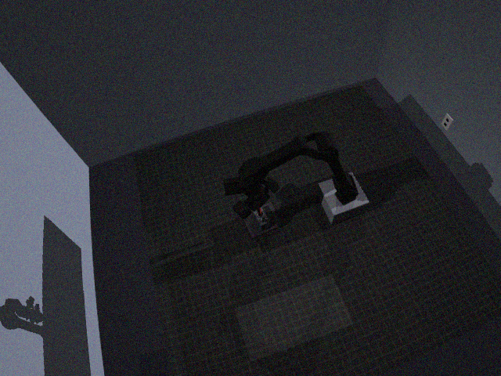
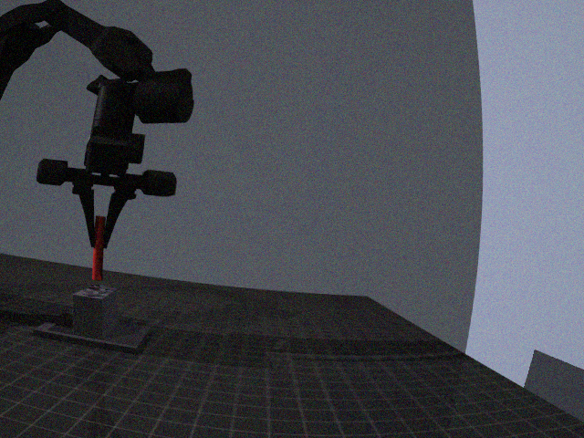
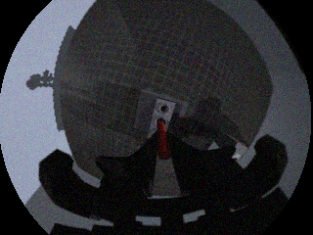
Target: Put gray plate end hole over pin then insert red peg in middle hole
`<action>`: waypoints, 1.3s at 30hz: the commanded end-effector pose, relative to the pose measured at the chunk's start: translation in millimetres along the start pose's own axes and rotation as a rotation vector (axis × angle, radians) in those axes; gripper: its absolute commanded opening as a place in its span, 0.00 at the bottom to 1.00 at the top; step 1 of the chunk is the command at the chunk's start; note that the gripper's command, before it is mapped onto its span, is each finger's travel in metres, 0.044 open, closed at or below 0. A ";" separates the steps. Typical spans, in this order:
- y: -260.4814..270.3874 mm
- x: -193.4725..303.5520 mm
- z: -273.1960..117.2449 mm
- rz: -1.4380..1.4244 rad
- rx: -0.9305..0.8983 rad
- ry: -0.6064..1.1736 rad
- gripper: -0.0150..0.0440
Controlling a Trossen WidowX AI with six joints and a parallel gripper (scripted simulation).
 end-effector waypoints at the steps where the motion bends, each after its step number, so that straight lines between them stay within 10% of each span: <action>1: -0.4 0.4 -0.2 -0.005 0.000 0.002 0.25; 39: 0.1 -0.2 14.6 0.000 -0.002 -0.002 0.25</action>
Point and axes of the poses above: the point midway between the two fingers, 35 mm back from their tips, its own z axis out along the fingers, its own y axis across the jaws, x = y × z, the point moved 1 cm from there along -z, back along the fingers, and after that the axes turned 1 degree about -z, right-handed, at the moved point
